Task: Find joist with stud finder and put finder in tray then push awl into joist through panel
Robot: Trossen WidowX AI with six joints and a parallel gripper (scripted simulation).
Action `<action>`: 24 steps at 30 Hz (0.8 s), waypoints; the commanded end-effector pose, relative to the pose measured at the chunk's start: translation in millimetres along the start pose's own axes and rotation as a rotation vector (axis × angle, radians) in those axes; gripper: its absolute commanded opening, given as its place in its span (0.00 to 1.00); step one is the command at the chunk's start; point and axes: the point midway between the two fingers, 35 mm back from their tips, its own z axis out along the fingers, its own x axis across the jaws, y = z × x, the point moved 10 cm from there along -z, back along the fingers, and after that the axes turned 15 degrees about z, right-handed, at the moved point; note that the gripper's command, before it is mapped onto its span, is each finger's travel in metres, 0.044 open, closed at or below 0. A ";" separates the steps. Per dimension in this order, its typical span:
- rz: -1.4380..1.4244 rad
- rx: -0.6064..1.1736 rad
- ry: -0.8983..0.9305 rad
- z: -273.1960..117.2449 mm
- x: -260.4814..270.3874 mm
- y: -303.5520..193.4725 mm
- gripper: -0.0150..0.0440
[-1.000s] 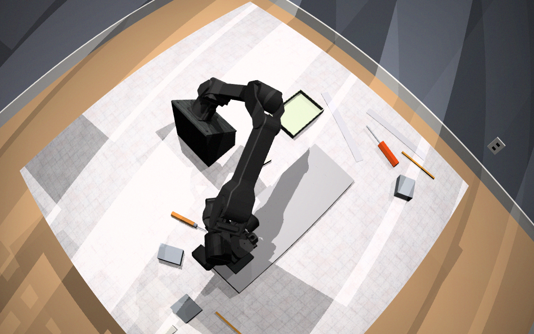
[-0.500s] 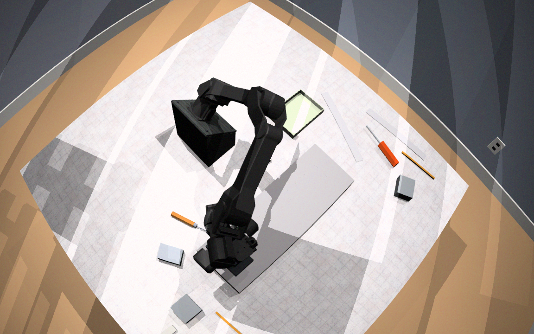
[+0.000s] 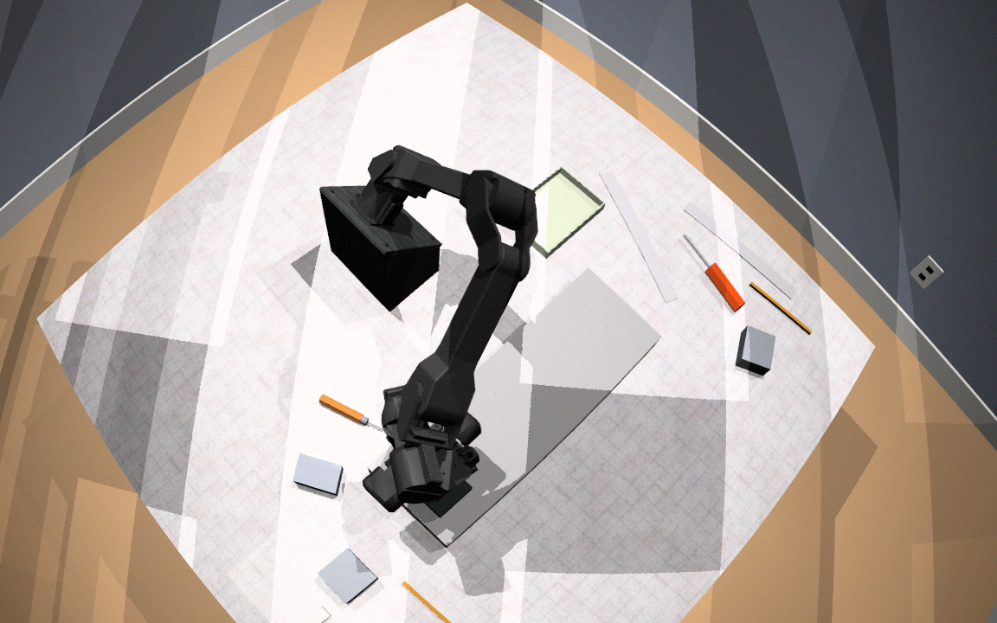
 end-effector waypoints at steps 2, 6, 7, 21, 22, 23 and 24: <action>0.008 -0.002 0.006 8.4 -1.1 -2.9 0.25; 0.008 -0.002 0.006 12.3 -1.3 -4.1 0.25; 0.008 -0.002 0.006 12.3 -1.3 -4.1 0.25; 0.010 -0.001 0.008 12.8 35.3 -13.6 0.25; 0.010 -0.001 0.008 12.8 38.4 -14.4 0.25; 0.010 -0.001 0.008 12.9 41.6 -15.2 0.25; 0.010 -0.001 0.008 12.9 44.8 -16.0 0.25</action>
